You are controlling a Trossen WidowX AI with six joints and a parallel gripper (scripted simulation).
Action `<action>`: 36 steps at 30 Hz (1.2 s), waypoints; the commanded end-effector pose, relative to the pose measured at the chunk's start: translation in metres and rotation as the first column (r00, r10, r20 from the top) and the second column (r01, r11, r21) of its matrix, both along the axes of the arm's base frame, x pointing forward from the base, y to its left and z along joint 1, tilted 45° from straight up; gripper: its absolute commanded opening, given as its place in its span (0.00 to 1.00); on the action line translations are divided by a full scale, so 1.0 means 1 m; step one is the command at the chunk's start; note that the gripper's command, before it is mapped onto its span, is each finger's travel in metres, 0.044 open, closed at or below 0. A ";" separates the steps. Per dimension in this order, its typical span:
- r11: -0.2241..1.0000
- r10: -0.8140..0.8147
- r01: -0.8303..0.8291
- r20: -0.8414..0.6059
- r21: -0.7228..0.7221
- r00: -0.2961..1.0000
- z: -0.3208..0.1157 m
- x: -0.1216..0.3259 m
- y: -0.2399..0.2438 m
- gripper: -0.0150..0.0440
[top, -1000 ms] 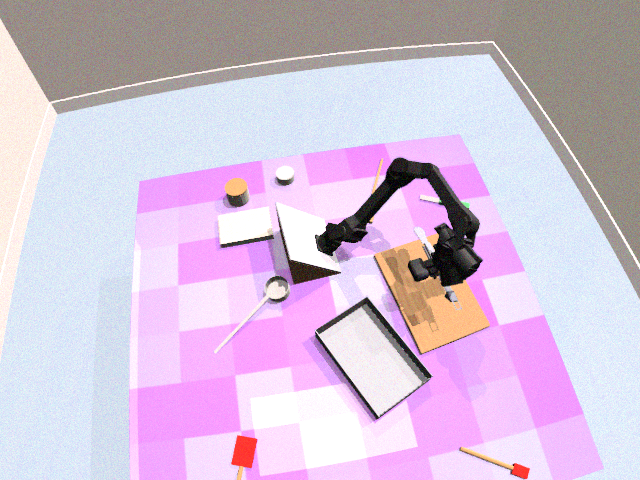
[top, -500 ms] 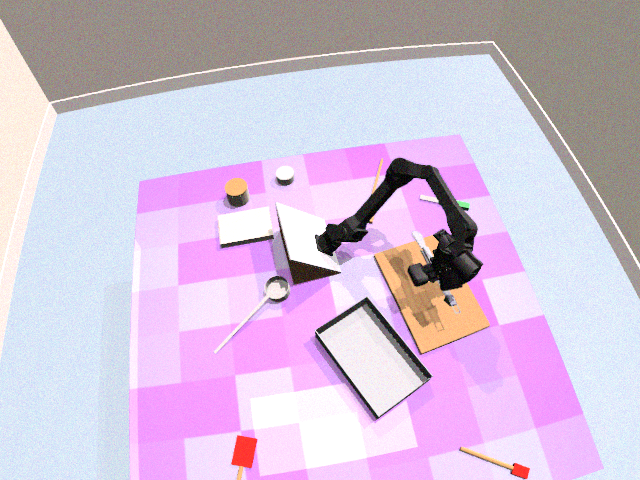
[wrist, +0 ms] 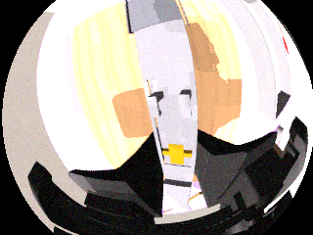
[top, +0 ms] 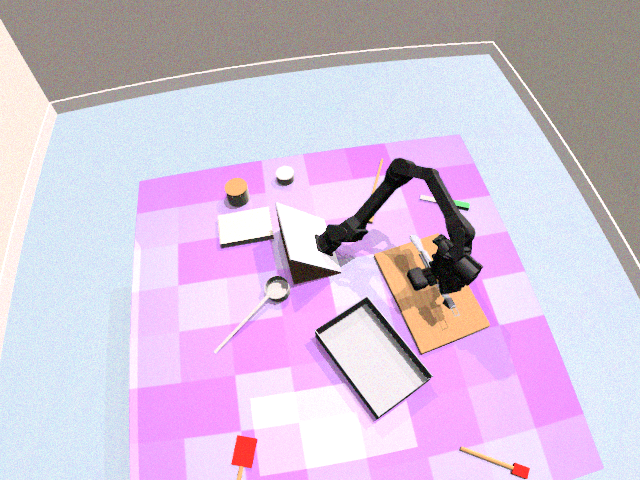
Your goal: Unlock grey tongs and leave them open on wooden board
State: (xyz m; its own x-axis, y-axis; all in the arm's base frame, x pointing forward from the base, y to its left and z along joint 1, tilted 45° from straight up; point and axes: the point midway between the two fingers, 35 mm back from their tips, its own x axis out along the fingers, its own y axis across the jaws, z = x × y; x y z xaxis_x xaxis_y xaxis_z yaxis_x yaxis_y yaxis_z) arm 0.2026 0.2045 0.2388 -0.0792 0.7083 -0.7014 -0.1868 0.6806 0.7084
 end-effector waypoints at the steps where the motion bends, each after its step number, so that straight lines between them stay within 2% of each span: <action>1: 1.000 0.002 -0.002 -0.001 -0.008 1.000 -0.005 -0.001 0.003 0.00; 5: 1.000 0.002 -0.002 -0.001 -0.008 1.000 -0.005 -0.001 0.003 0.00; 27: 1.000 0.005 -0.005 0.001 -0.002 1.000 -0.003 -0.001 0.003 0.98; 32: 1.000 0.004 -0.004 0.001 -0.004 1.000 -0.004 0.000 0.001 1.00; 36: 1.000 -0.009 0.010 0.008 -0.028 1.000 -0.015 0.014 -0.025 1.00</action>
